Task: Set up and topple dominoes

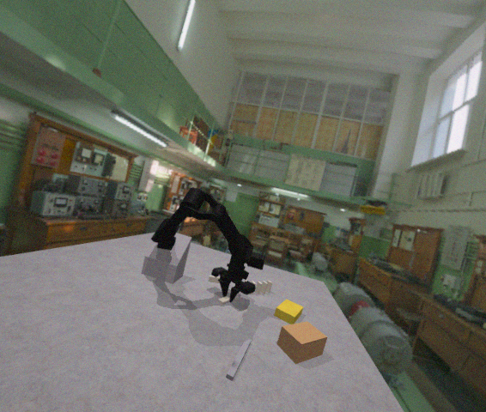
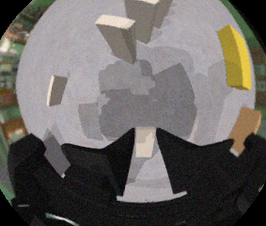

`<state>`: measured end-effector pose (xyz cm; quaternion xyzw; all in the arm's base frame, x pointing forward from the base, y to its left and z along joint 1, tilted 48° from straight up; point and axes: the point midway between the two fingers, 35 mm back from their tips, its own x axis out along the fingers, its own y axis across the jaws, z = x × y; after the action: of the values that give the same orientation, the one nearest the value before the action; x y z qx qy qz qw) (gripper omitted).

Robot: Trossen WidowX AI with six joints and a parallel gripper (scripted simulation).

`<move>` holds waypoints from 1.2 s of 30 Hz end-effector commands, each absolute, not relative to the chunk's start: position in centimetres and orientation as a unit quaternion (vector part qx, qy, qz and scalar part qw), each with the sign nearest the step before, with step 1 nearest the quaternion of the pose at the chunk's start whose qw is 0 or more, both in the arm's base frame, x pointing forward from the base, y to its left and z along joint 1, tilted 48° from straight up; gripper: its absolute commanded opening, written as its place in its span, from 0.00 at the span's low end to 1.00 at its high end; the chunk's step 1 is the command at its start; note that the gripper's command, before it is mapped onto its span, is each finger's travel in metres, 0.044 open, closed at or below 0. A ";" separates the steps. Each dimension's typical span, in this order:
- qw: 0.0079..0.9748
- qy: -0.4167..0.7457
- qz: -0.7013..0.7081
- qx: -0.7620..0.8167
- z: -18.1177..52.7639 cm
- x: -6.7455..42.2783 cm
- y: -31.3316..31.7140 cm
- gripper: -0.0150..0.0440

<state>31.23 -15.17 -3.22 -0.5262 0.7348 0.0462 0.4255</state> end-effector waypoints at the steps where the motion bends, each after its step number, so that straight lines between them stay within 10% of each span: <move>1: 0.422 0.736 0.047 -0.528 -3.3 31.1 -15.2 0.44; 22: 0.424 0.735 0.050 -0.526 7.3 32.5 -3.3 0.44; 36: 0.580 0.708 -0.206 -0.346 15.4 25.9 -9.6 0.44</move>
<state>28.47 -7.87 13.08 -0.4030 0.7264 -0.1285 0.5417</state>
